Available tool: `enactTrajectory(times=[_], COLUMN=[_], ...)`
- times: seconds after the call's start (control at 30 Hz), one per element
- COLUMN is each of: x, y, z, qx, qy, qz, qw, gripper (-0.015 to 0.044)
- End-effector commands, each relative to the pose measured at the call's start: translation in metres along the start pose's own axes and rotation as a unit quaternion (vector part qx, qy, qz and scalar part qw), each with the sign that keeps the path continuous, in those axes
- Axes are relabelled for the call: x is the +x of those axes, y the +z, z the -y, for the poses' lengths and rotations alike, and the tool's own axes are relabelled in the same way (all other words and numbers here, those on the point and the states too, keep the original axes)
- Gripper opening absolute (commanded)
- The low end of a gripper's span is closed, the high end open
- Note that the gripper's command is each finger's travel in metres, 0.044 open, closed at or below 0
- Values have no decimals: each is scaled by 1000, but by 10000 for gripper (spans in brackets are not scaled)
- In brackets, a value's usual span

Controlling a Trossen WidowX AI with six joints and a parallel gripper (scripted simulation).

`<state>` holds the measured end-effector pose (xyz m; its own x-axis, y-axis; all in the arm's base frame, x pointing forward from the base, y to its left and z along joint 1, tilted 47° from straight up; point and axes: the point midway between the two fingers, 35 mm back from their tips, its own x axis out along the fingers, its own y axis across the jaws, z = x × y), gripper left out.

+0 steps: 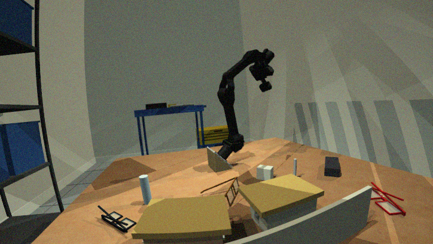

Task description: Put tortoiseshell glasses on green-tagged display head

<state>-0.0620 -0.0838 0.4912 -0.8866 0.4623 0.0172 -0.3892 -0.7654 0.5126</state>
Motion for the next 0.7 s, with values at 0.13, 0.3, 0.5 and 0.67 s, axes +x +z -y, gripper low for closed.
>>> enactTrajectory(times=[0.13,0.3,0.5,0.67], x=[0,9,76,109], y=[0,4,36,64], z=[0,5,62,132], qx=[0,3,36,80], qy=[0,-15,-145,-248], qz=[0,-1,-4,-5], qw=[1000,1000,989,965], gripper=[440,387,230,200])
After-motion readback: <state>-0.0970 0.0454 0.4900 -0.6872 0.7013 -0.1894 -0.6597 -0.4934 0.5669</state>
